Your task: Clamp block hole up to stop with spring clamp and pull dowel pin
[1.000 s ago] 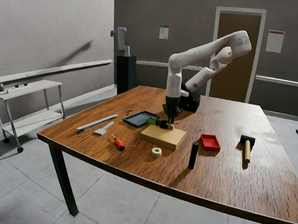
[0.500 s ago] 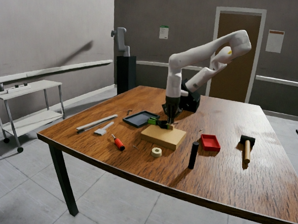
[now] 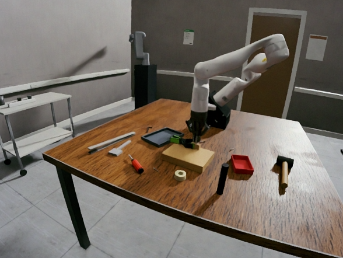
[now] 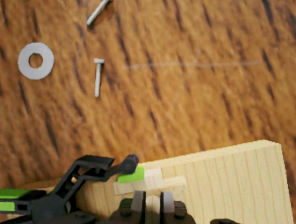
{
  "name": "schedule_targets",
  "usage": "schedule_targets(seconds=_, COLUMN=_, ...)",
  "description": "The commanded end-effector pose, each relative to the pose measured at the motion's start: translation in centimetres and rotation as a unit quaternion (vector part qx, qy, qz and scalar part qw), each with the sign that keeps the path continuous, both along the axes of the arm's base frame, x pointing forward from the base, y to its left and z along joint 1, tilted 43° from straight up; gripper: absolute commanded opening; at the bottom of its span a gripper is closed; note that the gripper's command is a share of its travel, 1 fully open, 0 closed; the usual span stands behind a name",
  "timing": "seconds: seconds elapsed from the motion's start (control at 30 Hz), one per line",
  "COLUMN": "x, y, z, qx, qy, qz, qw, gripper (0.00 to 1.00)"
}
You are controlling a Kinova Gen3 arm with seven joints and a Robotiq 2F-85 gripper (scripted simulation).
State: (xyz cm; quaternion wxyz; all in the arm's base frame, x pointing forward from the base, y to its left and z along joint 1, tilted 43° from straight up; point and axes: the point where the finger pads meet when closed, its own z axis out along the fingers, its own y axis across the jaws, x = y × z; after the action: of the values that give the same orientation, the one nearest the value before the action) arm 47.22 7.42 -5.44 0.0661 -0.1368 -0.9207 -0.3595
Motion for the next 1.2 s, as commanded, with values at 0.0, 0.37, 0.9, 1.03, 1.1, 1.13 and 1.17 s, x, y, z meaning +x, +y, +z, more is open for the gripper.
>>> schedule_targets(seconds=0.0, x=0.10, y=-0.16, z=0.11, qx=0.000, qy=-0.009, qz=0.007, qw=1.000, gripper=0.10)
schedule_targets(seconds=0.37, x=0.10, y=-0.17, z=0.12, qx=0.001, qy=-0.037, qz=0.037, qw=0.999, gripper=0.10)
schedule_targets(seconds=0.9, x=0.11, y=-0.17, z=0.13, qx=0.002, qy=-0.074, qz=0.077, qw=0.994, gripper=0.10)
schedule_targets(seconds=1.03, x=0.11, y=-0.17, z=0.13, qx=0.002, qy=-0.079, qz=0.082, qw=0.993, gripper=0.10)
schedule_targets(seconds=1.1, x=0.10, y=-0.17, z=0.13, qx=0.002, qy=-0.084, qz=0.088, qw=0.993, gripper=0.10)
schedule_targets(seconds=1.13, x=0.10, y=-0.18, z=0.13, qx=0.002, qy=-0.087, qz=0.091, qw=0.992, gripper=0.10)
schedule_targets(seconds=1.17, x=0.10, y=-0.18, z=0.13, qx=0.002, qy=-0.089, qz=0.094, qw=0.992, gripper=0.10)
